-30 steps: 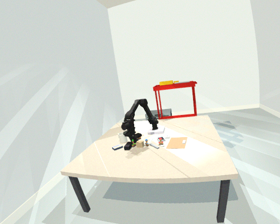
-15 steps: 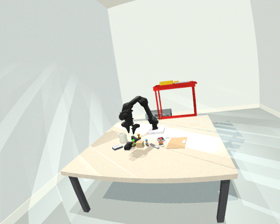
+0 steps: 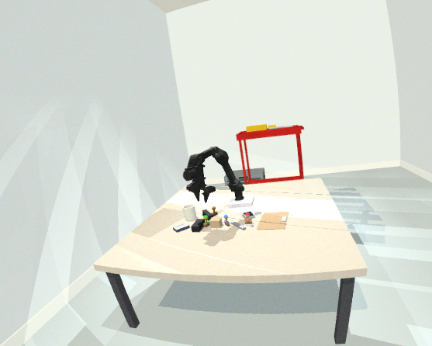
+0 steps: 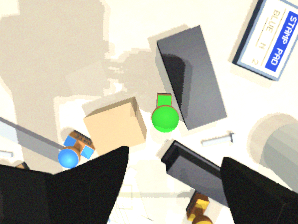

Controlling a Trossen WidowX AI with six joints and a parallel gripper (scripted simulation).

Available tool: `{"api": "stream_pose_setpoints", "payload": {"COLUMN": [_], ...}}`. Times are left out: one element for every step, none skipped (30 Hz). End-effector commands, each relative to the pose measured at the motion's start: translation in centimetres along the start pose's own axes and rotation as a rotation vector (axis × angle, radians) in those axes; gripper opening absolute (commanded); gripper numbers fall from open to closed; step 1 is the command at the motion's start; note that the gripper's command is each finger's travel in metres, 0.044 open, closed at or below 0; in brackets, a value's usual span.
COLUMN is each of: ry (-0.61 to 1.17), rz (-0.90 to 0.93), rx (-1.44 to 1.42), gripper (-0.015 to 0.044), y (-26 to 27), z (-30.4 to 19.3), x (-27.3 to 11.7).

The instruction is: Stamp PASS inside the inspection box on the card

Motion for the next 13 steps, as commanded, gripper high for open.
{"api": "stream_pose_setpoints", "payload": {"ry": [0.002, 0.002, 0.002, 0.0, 0.0, 0.0, 0.0, 0.0, 0.0, 0.0, 0.0, 0.0, 0.0], "rz": [0.002, 0.002, 0.002, 0.0, 0.0, 0.0, 0.0, 0.0, 0.0, 0.0, 0.0, 0.0, 0.0], "rx": [0.003, 0.003, 0.003, 0.0, 0.0, 0.0, 0.0, 0.0, 0.0, 0.0, 0.0, 0.0, 0.0], "gripper": [0.0269, 0.0269, 0.0269, 0.0269, 0.0269, 0.0269, 0.0269, 0.0269, 0.0269, 0.0269, 0.0269, 0.0269, 0.0269], "y": [0.02, 0.02, 0.02, 0.0, 0.0, 0.0, 0.0, 0.0, 0.0, 0.0, 0.0, 0.0, 0.0], "z": [-0.05, -0.05, -0.05, 0.0, 0.0, 0.0, 0.0, 0.0, 0.0, 0.0, 0.0, 0.0, 0.0], "x": [-0.06, -0.06, -0.06, -0.03, -0.03, -0.03, -0.03, -0.03, -0.03, -0.03, -0.03, -0.03, -0.03]}}
Point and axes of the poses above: the point midway between the two fingers, 35 mm back from their tips, its own x axis out along the fingers, its own y axis across the jaws, z = x × y, the point moved 6 cm from there along -x, back along the fingers, and after that the axes turned 4 degrees about x, right-handed, at the moved point
